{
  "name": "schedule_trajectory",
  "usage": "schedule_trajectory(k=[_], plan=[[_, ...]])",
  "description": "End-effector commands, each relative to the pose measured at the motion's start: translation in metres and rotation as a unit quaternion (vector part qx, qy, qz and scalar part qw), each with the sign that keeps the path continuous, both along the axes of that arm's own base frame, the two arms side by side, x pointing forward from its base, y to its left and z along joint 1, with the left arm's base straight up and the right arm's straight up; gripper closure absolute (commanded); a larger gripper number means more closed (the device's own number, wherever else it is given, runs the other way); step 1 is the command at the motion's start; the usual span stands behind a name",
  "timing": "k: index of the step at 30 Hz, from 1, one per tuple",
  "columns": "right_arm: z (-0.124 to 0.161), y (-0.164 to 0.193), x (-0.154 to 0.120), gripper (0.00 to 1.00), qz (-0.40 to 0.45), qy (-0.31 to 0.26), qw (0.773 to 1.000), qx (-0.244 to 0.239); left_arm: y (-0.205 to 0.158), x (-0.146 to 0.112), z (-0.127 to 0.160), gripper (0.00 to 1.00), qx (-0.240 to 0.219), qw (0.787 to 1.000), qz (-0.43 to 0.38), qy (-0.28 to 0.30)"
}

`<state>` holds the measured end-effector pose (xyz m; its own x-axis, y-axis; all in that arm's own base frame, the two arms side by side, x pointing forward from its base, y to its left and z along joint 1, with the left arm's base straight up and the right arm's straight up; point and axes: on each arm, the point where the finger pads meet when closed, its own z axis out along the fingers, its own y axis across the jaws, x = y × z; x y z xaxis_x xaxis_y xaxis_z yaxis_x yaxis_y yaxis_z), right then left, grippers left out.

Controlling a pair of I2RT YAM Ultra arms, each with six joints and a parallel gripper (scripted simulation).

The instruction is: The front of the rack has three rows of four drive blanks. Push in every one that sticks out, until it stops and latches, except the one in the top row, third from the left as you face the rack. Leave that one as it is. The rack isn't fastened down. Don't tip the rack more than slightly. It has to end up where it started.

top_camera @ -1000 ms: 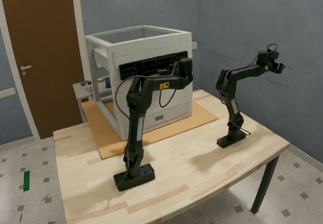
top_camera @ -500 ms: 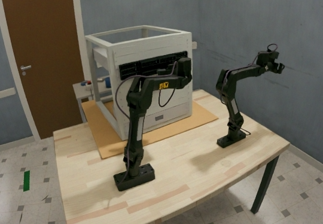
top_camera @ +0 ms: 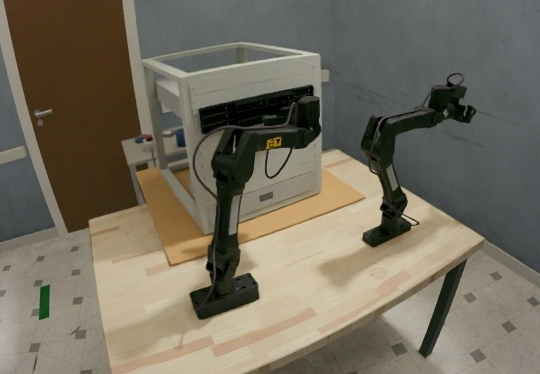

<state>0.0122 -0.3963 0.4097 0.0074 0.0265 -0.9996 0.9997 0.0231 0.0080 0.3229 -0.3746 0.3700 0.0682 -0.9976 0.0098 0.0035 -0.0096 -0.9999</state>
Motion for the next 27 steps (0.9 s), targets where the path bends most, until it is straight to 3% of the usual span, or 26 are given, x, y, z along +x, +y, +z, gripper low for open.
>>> schedule_trajectory(k=[1,27], plan=[[0.0062,-0.0015,-0.0032,0.0,-0.002,0.004,1.0,-0.013,0.0009,0.0073,0.0088,1.0,-0.001,1.0,0.003,0.0],[0.0062,-0.0015,-0.0032,0.0,-0.002,0.004,1.0,-0.013,0.002,0.0126,0.0088,1.0,-0.001,1.0,0.004,0.0]])
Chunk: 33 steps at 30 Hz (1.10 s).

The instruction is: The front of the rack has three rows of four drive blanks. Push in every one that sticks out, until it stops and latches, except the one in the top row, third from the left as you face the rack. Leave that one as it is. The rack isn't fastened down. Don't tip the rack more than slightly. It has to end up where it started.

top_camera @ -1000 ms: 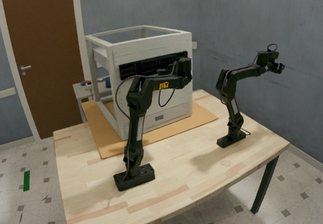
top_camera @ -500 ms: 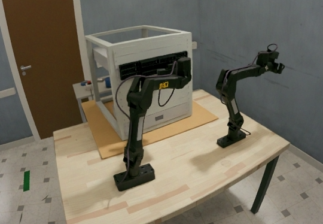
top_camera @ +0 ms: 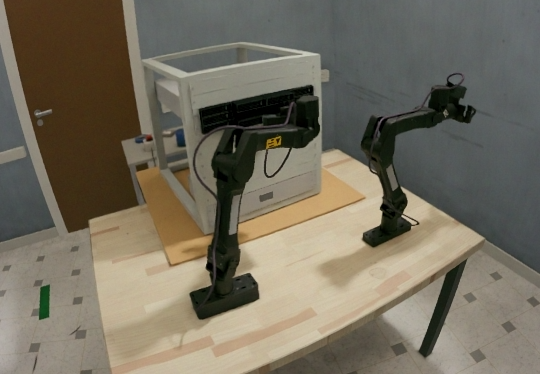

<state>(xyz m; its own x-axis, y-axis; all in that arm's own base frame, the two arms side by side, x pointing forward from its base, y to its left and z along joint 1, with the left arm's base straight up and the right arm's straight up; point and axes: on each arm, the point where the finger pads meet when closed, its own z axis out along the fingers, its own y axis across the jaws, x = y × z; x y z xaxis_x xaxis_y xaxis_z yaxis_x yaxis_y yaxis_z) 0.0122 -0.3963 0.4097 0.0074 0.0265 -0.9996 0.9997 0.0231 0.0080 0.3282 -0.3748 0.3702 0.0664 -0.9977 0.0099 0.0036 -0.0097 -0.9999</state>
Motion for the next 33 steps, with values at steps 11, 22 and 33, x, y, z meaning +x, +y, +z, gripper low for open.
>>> schedule_trajectory(k=[11,22,33], plan=[[0.0062,-0.0015,-0.0032,0.0,-0.002,0.004,1.0,-0.013,0.0014,0.0098,0.0086,1.0,-0.001,1.0,0.003,0.0],[0.0062,-0.0015,-0.0032,0.0,-0.002,0.004,1.0,-0.013,0.0045,0.0073,0.0151,1.0,-0.008,1.0,0.003,-0.003],[0.0062,-0.0015,-0.0032,0.0,-0.002,0.004,1.0,-0.013,0.002,0.016,0.0087,1.0,-0.001,1.0,0.003,0.0]])
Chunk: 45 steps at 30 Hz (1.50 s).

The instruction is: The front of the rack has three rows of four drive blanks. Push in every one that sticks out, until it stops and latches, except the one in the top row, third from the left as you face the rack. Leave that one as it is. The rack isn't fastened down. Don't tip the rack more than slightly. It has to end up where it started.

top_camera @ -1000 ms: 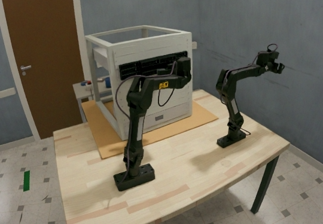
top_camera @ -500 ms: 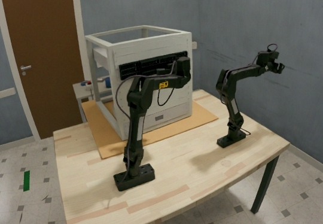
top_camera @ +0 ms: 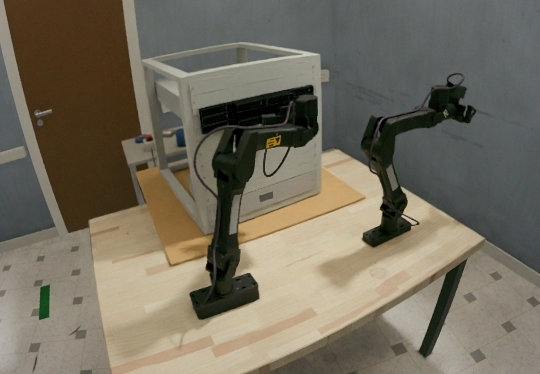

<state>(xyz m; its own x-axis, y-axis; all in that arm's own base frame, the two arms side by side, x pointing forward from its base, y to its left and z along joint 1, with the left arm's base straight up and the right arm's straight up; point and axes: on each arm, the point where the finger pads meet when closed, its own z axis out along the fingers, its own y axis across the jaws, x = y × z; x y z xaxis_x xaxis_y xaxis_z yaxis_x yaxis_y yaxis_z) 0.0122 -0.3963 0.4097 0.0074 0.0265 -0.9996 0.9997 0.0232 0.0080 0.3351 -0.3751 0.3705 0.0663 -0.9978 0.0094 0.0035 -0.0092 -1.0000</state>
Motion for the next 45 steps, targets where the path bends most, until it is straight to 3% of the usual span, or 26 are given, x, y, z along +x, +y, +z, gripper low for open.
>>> schedule_trajectory(k=[1,14,16,18,22,32,45], plan=[[0.006,-0.001,-0.003,0.0,-0.002,0.004,1.0,-0.013,0.002,0.009,0.009,1.0,-0.001,1.0,0.003,0.0],[0.006,-0.001,-0.003,0.0,-0.002,0.004,1.0,-0.013,0.004,0.008,0.011,1.0,-0.003,1.0,0.003,-0.001],[0.006,-0.001,-0.003,0.0,-0.002,0.004,1.0,-0.013,0.007,-0.007,0.024,1.0,-0.017,1.0,0.001,-0.006],[0.006,-0.001,-0.003,0.0,-0.002,0.004,1.0,-0.013,0.006,-0.016,0.008,1.0,0.003,1.0,0.002,0.001],[0.006,-0.001,-0.003,0.0,-0.002,0.004,1.0,-0.013,0.005,-0.03,0.008,1.0,0.003,1.0,0.002,0.001],[0.006,-0.001,-0.003,0.0,-0.002,0.004,1.0,-0.013,0.001,-0.102,0.007,1.0,0.003,1.0,0.002,0.002],[0.006,-0.001,-0.003,0.0,-0.002,0.004,1.0,-0.013,0.003,-0.103,0.011,1.0,-0.002,1.0,0.006,0.001]])
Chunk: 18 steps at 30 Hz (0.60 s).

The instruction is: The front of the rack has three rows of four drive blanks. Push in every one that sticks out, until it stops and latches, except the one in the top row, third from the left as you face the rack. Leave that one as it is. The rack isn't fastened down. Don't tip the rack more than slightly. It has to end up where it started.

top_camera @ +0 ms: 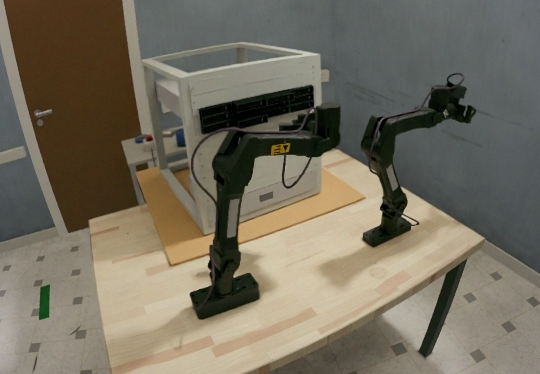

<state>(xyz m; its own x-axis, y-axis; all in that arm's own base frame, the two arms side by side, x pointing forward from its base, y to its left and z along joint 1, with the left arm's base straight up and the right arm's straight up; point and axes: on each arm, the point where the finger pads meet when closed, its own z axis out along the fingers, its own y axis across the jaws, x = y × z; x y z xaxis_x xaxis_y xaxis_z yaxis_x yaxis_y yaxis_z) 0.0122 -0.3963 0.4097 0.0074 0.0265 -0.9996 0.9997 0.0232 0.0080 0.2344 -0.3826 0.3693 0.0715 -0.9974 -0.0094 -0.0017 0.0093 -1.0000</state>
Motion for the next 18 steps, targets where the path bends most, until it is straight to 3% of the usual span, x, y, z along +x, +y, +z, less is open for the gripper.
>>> schedule_trajectory(k=[1,11,18], plan=[[0.006,-0.001,-0.003,0.0,-0.002,0.004,1.0,-0.013,0.01,-0.002,0.013,1.0,-0.012,1.0,0.002,-0.002],[0.006,-0.001,-0.003,0.0,-0.002,0.004,1.0,-0.013,0.012,-0.002,0.009,1.0,-0.008,1.0,0.002,-0.001],[0.006,-0.001,-0.003,0.0,-0.002,0.004,1.0,-0.013,0.042,-0.004,0.011,1.0,-0.014,1.0,0.004,-0.002]])
